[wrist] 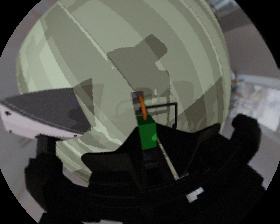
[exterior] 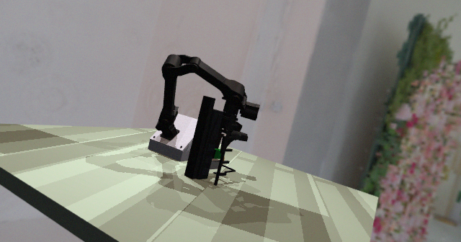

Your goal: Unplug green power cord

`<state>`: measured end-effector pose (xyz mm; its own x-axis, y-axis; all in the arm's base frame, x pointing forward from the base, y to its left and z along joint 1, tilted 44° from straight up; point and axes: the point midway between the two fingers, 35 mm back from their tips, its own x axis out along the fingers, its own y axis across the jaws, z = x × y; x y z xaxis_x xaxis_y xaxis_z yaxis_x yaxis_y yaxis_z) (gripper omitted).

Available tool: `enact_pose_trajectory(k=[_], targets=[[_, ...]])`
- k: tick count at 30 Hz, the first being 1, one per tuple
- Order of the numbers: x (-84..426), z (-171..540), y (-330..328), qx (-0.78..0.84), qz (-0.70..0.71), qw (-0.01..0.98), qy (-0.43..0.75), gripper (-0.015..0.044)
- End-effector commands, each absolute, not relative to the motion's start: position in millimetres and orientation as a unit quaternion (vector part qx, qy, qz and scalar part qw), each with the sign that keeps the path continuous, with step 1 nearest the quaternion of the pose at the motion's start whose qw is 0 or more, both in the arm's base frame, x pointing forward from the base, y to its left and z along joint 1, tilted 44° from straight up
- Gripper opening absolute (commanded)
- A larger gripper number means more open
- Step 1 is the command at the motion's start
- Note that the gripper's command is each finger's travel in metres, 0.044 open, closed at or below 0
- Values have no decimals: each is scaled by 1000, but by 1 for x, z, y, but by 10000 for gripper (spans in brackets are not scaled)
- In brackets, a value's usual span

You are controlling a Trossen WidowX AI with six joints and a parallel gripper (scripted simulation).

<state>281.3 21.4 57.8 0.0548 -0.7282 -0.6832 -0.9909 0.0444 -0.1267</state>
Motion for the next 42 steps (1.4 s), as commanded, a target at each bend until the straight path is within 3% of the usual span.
enact_pose_trajectory(k=[1,13,30,34,42], targets=[[285,43,47,-655,235,327,640,0],[286,32,64,-655,235,327,639,0],[287,24,73,-656,235,327,639,440],[289,4,105,-656,235,327,639,440],[289,3,107,-656,235,327,639,440]])
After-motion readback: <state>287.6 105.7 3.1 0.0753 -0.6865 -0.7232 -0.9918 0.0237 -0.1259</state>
